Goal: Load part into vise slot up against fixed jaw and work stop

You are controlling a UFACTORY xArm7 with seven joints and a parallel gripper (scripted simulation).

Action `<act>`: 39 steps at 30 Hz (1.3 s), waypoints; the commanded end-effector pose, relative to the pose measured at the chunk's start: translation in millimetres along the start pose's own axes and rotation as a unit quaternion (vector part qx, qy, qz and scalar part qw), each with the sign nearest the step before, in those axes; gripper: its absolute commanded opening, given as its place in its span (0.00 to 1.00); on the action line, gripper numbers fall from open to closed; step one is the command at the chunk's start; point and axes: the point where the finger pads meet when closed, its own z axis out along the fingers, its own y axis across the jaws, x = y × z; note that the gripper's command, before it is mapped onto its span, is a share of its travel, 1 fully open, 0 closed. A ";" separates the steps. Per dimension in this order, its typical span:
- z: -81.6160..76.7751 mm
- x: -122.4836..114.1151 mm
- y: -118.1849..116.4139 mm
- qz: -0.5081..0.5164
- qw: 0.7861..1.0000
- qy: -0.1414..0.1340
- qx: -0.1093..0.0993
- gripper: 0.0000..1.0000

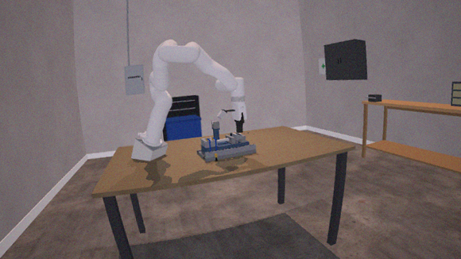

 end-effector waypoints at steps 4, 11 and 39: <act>6.4 -2.1 -0.4 0.000 1.000 -0.002 0.000 0.00; 10.1 -2.3 -0.4 0.000 1.000 -0.002 0.000 0.00; 10.7 -3.1 -0.6 0.000 1.000 -0.002 0.000 0.00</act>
